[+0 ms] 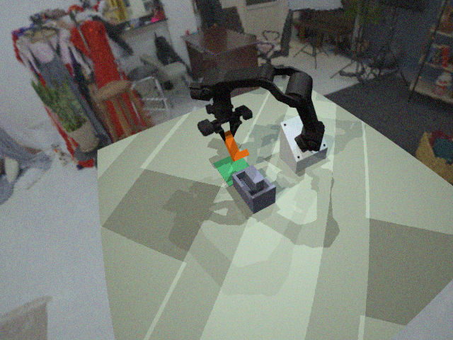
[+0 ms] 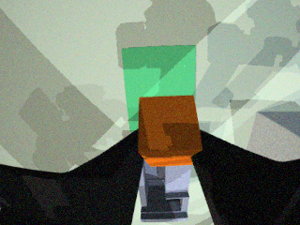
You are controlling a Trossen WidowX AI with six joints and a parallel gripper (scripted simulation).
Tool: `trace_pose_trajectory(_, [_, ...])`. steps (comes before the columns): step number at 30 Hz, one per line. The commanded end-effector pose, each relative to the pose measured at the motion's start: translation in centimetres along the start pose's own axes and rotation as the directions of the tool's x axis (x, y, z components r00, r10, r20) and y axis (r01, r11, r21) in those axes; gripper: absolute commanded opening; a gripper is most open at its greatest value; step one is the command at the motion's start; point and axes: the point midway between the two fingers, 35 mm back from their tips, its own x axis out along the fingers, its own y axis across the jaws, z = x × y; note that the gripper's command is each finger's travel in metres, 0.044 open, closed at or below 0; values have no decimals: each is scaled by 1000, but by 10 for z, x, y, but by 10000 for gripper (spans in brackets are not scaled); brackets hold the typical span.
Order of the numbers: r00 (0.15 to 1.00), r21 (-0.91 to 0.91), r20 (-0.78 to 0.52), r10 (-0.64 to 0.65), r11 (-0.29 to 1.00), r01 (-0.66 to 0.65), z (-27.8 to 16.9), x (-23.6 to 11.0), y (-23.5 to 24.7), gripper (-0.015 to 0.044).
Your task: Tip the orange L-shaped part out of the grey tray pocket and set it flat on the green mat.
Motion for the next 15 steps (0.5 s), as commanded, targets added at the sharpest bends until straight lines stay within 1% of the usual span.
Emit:
trace_pose_trajectory(1, [1000,-5,4,-3,1000,3,16,0,-2,0])
trace_pose_trajectory(7, [1000,-5,4,-3,1000,3,19,2,-2,0])
trace_pose_trajectory(15, [1000,-5,4,-3,1000,3,19,13,-2,0])
